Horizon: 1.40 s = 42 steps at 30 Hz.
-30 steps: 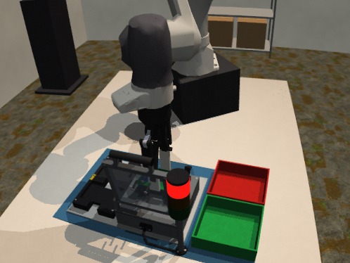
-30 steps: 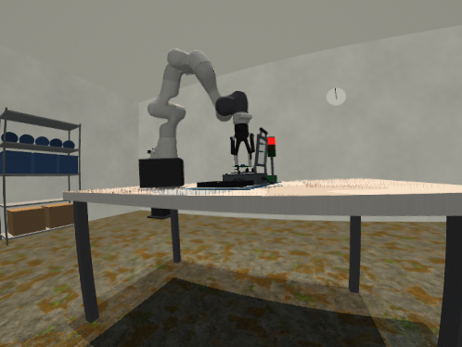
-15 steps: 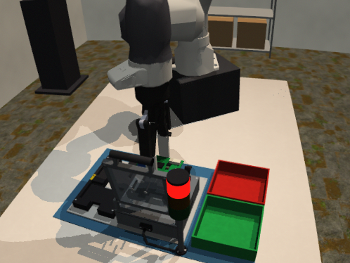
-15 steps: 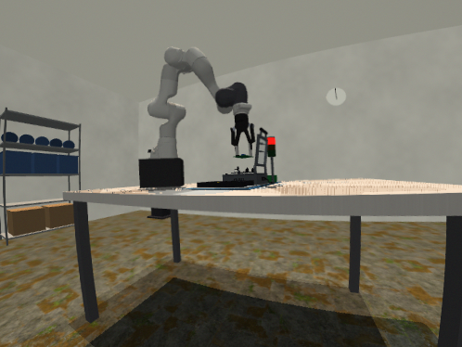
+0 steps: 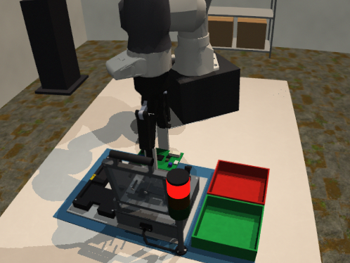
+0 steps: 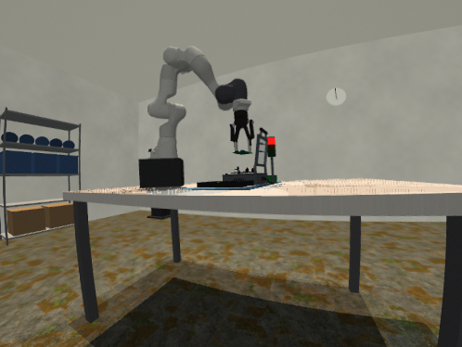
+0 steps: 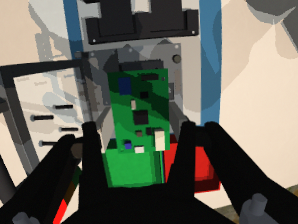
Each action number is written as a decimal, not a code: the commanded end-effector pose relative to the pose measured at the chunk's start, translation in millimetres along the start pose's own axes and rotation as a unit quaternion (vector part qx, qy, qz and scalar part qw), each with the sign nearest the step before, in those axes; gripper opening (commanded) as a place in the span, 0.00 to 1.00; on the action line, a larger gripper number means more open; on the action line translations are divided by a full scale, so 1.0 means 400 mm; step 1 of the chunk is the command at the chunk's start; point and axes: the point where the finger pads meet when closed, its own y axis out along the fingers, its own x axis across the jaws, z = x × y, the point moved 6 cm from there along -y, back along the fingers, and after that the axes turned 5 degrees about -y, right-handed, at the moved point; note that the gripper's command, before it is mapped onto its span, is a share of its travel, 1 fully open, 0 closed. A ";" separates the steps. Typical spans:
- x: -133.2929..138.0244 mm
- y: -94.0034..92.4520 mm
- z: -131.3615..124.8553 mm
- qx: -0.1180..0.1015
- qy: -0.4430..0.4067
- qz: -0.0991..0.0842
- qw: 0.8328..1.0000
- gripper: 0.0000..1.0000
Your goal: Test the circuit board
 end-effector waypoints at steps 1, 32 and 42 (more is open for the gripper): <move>0.007 0.001 0.000 0.000 -0.008 -0.005 1.000 0.46; 0.042 0.025 -0.078 0.000 -0.008 -0.005 1.000 0.46; 0.098 0.062 -0.202 0.000 -0.008 -0.005 1.000 0.46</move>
